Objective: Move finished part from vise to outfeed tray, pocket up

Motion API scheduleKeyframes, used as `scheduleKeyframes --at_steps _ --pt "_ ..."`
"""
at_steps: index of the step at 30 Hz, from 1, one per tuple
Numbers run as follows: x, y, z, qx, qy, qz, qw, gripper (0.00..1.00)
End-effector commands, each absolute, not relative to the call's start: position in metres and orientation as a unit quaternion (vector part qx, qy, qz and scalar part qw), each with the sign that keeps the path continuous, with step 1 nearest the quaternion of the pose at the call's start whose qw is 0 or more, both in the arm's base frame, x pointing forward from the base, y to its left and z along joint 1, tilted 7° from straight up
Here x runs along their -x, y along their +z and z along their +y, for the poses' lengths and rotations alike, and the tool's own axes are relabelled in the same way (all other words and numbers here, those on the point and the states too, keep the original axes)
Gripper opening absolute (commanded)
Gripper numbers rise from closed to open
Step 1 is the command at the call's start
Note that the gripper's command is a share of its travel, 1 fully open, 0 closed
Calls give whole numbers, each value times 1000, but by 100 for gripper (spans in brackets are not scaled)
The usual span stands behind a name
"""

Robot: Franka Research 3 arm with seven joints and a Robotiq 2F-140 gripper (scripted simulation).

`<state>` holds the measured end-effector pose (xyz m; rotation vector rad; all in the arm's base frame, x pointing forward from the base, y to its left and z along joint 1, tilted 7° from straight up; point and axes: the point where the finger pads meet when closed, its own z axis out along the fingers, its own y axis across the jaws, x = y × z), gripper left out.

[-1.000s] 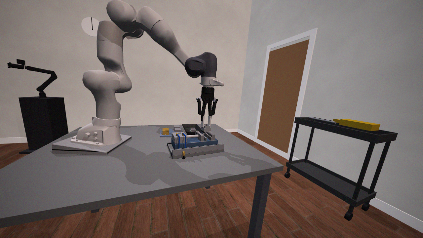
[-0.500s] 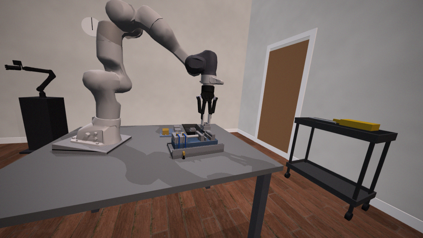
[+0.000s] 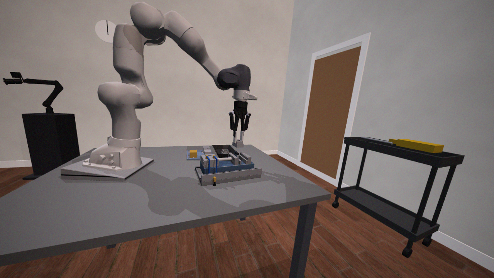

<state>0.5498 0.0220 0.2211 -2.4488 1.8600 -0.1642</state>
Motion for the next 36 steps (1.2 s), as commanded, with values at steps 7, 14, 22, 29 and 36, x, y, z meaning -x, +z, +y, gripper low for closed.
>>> scheduleKeyframes --at_steps 7,14,22,29,36 --pt "-543 217 136 755 -56 653 26 0" --pt "-531 215 187 750 -56 659 27 0" --pt "-508 213 254 742 -56 667 31 0" --pt "-490 213 293 738 -55 672 35 0" --pt "-489 213 295 738 -55 672 35 0"
